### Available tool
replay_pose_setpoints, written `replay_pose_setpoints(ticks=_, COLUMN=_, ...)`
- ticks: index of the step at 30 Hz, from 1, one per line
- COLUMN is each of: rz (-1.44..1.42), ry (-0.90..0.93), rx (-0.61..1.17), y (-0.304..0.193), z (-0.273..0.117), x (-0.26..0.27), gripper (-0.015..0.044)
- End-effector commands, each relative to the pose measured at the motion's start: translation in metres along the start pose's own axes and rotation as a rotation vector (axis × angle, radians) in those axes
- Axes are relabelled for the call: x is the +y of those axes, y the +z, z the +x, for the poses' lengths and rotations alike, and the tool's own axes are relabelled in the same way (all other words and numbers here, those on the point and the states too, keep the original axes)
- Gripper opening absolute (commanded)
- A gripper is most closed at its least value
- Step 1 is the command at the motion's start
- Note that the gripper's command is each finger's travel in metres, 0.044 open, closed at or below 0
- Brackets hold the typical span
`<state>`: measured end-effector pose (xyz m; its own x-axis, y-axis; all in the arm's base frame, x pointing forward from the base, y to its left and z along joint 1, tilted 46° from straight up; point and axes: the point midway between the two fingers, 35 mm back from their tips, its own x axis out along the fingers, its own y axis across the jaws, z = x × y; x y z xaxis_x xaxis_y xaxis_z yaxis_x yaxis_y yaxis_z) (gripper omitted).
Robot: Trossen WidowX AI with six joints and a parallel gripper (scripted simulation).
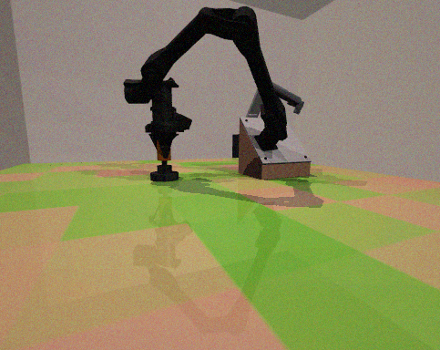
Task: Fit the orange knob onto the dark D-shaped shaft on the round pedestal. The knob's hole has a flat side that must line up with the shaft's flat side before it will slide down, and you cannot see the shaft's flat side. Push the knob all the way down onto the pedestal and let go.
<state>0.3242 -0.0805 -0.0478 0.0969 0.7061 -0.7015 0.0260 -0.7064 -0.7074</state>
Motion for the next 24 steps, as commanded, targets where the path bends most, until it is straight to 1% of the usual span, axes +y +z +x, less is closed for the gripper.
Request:
replay_pose_setpoints(ticks=1, rz=-0.006, ry=0.0, rx=0.003, y=-0.0003, z=0.0002, x=0.0007, gripper=0.0)
replay_pose_setpoints(ticks=10, rz=-0.044, ry=0.0, rx=0.003, y=-0.0003, z=0.0007, x=0.0007, gripper=0.0)
replay_pose_setpoints(ticks=17, rz=0.024, ry=0.0, rx=0.003, y=-0.0003, z=0.001, x=0.0007, gripper=0.0)
replay_pose_setpoints(ticks=24, rz=-0.005, ry=0.0, rx=0.003, y=0.0016, z=0.002, x=0.0016, gripper=0.0)
